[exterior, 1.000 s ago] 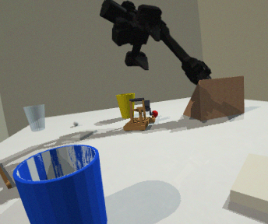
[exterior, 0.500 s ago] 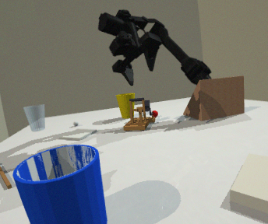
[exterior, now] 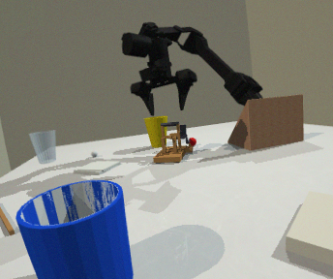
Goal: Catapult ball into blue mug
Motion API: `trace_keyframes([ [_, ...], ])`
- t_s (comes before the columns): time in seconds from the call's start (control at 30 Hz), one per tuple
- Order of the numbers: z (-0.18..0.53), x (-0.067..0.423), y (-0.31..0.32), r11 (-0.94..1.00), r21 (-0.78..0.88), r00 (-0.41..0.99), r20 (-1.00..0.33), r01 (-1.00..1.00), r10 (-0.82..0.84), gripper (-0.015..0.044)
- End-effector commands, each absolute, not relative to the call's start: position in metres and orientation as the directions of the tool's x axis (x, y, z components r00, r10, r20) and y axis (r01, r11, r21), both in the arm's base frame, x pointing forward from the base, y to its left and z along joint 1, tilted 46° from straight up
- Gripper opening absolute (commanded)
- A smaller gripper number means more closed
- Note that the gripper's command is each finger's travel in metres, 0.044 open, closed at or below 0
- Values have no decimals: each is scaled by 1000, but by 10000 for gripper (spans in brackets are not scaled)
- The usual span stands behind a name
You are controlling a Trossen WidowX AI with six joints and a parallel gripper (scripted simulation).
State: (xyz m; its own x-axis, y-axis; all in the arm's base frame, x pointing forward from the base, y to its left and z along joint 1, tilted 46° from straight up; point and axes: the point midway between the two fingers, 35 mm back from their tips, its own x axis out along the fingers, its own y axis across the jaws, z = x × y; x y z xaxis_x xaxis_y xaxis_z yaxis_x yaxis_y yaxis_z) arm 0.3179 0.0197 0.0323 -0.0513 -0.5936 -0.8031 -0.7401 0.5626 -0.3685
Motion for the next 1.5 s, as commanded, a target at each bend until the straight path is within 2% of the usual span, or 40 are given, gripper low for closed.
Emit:
trace_keyframes([
  [0.0, 40, 314, -1, 473, -348, -61, -751, -810, -657, 440],
  [0.17, 48, 312, -16, 391, -317, -62, -704, -864, -708, 440],
  [0.33, 46, 312, -18, 391, -317, -62, -704, -864, -708, 440],
  [0.5, 16, 308, -50, 390, -318, -61, -702, -864, -709, 440],
  [1.47, -11, 305, -79, 390, -319, -61, -702, -864, -710, 440],
])
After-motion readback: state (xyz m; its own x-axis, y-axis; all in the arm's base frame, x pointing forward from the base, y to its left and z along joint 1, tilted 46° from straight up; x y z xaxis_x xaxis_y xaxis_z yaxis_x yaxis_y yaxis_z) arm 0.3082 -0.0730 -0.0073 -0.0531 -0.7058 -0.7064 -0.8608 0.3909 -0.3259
